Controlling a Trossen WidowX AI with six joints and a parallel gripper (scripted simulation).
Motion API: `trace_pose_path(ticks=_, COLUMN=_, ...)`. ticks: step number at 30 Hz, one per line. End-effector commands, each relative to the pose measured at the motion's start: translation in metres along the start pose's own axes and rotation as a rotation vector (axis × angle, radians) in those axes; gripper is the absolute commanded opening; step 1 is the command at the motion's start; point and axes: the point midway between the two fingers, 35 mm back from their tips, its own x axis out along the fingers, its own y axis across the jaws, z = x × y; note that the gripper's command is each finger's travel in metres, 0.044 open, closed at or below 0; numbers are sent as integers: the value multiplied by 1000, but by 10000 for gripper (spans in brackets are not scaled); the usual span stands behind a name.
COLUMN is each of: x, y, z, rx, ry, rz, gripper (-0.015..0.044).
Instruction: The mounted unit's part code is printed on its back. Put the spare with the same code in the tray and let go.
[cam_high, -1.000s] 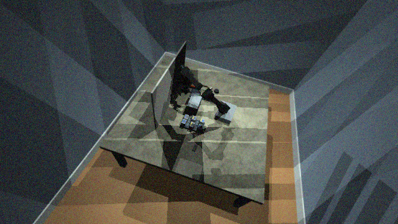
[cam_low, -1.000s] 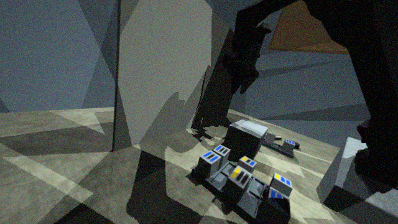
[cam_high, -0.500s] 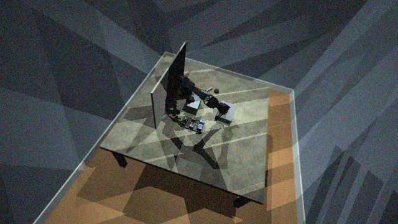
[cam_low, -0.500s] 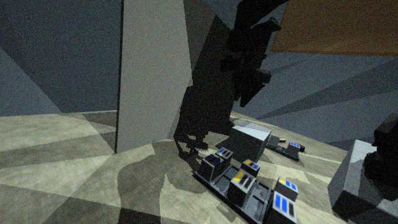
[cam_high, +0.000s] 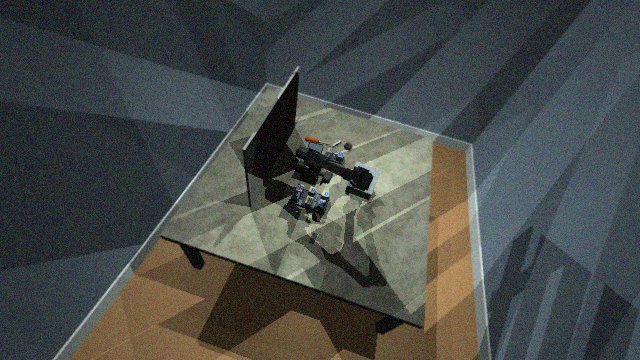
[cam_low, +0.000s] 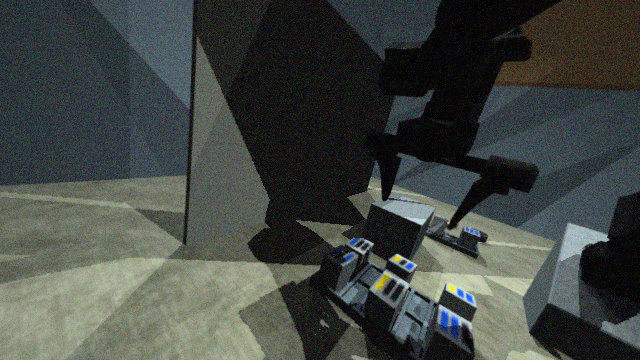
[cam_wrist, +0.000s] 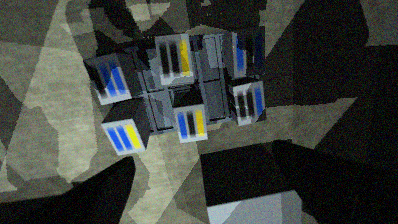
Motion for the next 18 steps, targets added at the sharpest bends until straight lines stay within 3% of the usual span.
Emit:
trace_pose_path(ticks=1, x=3, y=6, z=2, rx=-39, ry=-6, rz=2, gripper=440)
trace_pose_path(ticks=3, x=3, y=6, z=2, rx=-39, ry=-6, rz=2, gripper=440)
trace_pose_path(ticks=9, x=35, y=8, z=-4, rx=-39, ry=-7, rz=1, gripper=300)
trace_pose_path(ticks=18, x=43, y=8, z=-6, rx=-39, ry=-8, rz=1, gripper=300)
